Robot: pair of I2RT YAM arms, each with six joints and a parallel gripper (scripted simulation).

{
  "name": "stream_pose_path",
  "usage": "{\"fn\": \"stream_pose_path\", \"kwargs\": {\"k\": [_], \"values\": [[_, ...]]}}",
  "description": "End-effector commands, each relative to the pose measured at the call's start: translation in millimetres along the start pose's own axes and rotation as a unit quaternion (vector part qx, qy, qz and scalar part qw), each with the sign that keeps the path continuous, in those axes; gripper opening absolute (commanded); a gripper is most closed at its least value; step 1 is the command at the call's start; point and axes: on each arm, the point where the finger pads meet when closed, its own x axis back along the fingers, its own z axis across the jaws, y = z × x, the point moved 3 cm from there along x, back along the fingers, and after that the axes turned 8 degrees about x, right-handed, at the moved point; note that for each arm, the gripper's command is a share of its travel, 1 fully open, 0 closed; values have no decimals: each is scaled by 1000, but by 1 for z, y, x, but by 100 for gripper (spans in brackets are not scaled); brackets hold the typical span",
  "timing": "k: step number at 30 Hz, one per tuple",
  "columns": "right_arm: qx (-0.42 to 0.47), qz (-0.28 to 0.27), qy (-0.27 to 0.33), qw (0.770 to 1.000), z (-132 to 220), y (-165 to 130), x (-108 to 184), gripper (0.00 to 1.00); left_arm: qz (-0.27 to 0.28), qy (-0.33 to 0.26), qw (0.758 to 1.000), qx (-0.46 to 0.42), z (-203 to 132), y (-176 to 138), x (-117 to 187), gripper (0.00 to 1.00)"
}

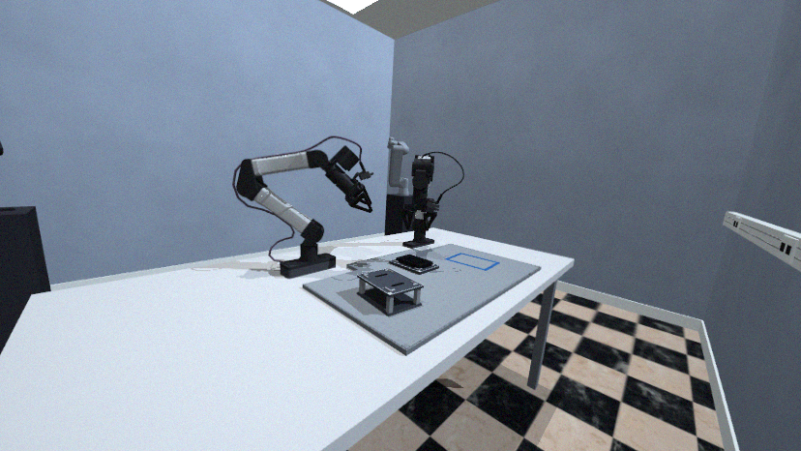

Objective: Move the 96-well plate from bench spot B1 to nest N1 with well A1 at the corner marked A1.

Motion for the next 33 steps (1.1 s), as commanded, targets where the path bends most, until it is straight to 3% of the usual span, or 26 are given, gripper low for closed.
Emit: {"fn": "stream_pose_path", "kwargs": {"k": [1,8,13,15,21,25,30,33], "values": [[-24,-2,-7,1000,-3,12,3,100,-47,-40,995,-77,7,-9,37,100],[-100,66,-17,993,-4,28,-17,100,-141,-93,964,-206,45,-44,97,100],[-182,139,-40,973,-6,46,-49,100,-215,-117,926,-286,77,-71,126,100],[-182,139,-40,973,-6,46,-49,100,-215,-117,926,-286,77,-71,126,100],[-269,227,-85,932,-10,61,-108,100,-277,-130,888,-342,104,-96,139,100],[-309,278,-118,902,-12,59,-152,100,-293,-139,876,-358,111,-104,139,100],[-342,319,-151,871,-13,52,-194,100,-306,-146,869,-360,117,-110,140,100],[-347,325,-157,866,-14,50,-201,100,-306,-147,869,-361,117,-111,140,100]]}}
